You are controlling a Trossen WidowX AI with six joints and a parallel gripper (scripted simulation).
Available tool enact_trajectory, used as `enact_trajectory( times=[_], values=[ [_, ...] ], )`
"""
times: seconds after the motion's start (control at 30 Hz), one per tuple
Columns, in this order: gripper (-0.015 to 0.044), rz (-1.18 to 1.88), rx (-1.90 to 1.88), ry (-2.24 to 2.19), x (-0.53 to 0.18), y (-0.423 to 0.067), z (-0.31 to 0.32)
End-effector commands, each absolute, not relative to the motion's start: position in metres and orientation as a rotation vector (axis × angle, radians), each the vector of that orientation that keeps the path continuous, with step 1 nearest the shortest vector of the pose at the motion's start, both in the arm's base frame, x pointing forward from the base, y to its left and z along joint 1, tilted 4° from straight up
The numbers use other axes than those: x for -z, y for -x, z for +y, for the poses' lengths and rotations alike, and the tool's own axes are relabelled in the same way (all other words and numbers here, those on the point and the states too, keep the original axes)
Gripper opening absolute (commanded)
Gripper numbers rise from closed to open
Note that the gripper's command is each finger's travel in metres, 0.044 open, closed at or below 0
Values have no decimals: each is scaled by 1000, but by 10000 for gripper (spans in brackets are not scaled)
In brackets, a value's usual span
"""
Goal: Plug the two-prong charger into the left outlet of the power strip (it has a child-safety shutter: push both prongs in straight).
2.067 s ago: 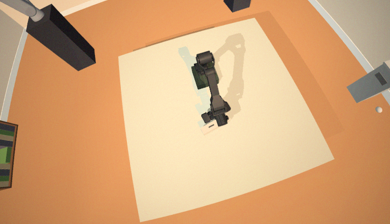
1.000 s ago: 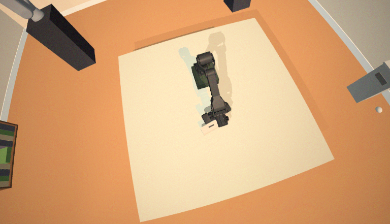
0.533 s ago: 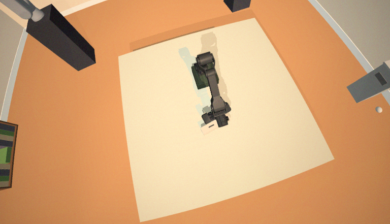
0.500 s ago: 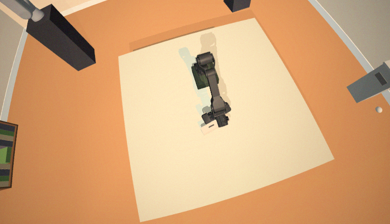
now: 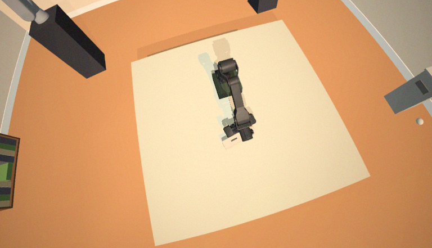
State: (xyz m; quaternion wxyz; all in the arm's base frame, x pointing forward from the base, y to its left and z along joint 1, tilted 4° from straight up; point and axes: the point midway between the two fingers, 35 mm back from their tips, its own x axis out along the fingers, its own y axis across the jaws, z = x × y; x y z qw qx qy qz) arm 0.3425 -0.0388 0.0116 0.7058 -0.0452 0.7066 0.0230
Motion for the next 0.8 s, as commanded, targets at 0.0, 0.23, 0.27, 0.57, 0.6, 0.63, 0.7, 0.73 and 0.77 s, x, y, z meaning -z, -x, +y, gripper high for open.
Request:
enact_trajectory(
  times=[0.0,0.23,0.27,0.57,0.6,0.63,0.7,0.73,0.77],
  values=[
    [0,1538,-50,104,-14,-354,-38],
    [0,1538,-50,104,-15,-357,-37],
    [0,1538,-50,104,-15,-357,-37],
    [0,1538,-50,104,-16,-361,-37],
    [0,1538,-50,104,-16,-361,-37],
    [0,1538,-50,104,-16,-362,-37],
    [0,1537,-50,104,-16,-362,-37],
    [0,1537,-50,104,-16,-363,-37],
    [0,1537,-50,104,-16,-363,-37]
  ],
)
